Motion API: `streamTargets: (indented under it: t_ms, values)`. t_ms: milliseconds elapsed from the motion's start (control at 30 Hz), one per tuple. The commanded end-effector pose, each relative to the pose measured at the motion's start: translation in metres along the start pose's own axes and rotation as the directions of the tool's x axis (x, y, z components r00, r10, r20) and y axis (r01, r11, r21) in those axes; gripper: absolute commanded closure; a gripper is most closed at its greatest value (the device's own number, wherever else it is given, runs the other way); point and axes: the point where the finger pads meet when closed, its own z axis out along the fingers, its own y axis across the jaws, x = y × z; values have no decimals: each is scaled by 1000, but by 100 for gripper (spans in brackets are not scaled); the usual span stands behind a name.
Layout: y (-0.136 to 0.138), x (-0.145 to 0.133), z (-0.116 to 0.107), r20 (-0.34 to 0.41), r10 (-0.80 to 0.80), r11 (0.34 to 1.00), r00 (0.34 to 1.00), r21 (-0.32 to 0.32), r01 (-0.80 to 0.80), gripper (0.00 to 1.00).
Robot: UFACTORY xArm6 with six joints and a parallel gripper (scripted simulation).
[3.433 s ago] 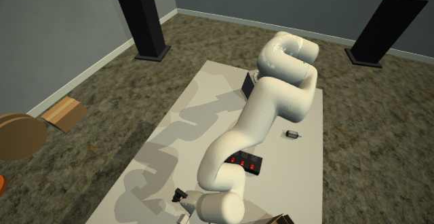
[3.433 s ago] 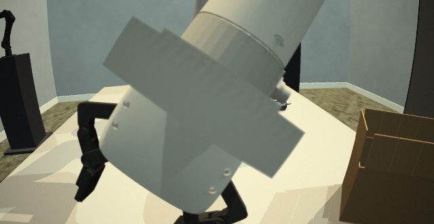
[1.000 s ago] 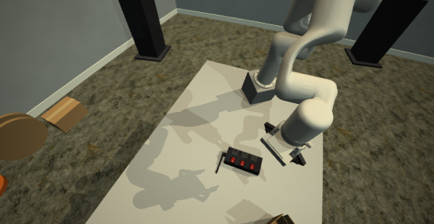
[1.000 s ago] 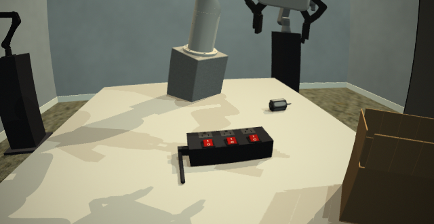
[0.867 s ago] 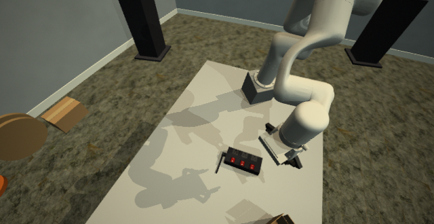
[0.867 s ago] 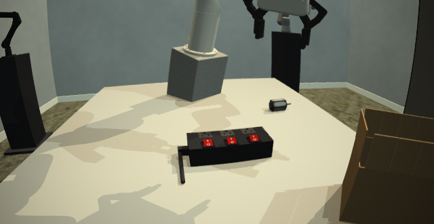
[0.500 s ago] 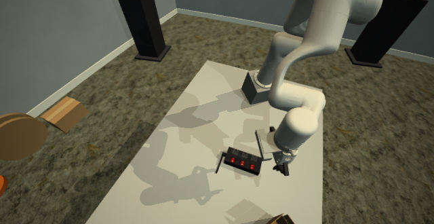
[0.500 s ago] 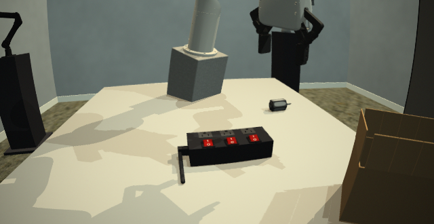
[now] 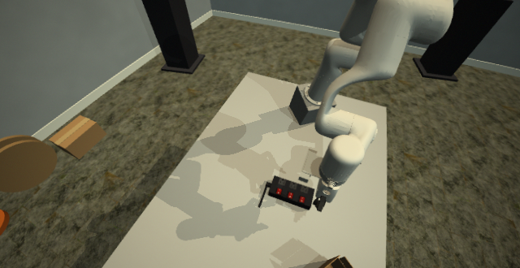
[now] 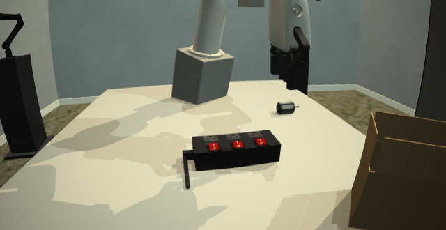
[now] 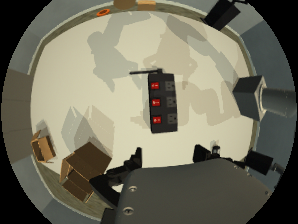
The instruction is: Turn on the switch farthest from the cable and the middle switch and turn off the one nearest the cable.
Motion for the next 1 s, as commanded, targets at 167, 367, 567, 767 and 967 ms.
streamTargets:
  t_ms: [167, 367, 567, 767, 967]
  values:
    - [-5, 8, 20, 3, 319, 947, 948, 41, -319, 0]
    - [-6, 15, 33, 18, 496, 866, 868, 56, -497, 0]
    - [-6, 22, 42, 31, 623, 779, 782, 67, -623, 0]
    - [-6, 24, 46, 37, 667, 741, 744, 70, -668, 0]
    - [-6, 25, 47, 39, 680, 729, 732, 71, -681, 0]
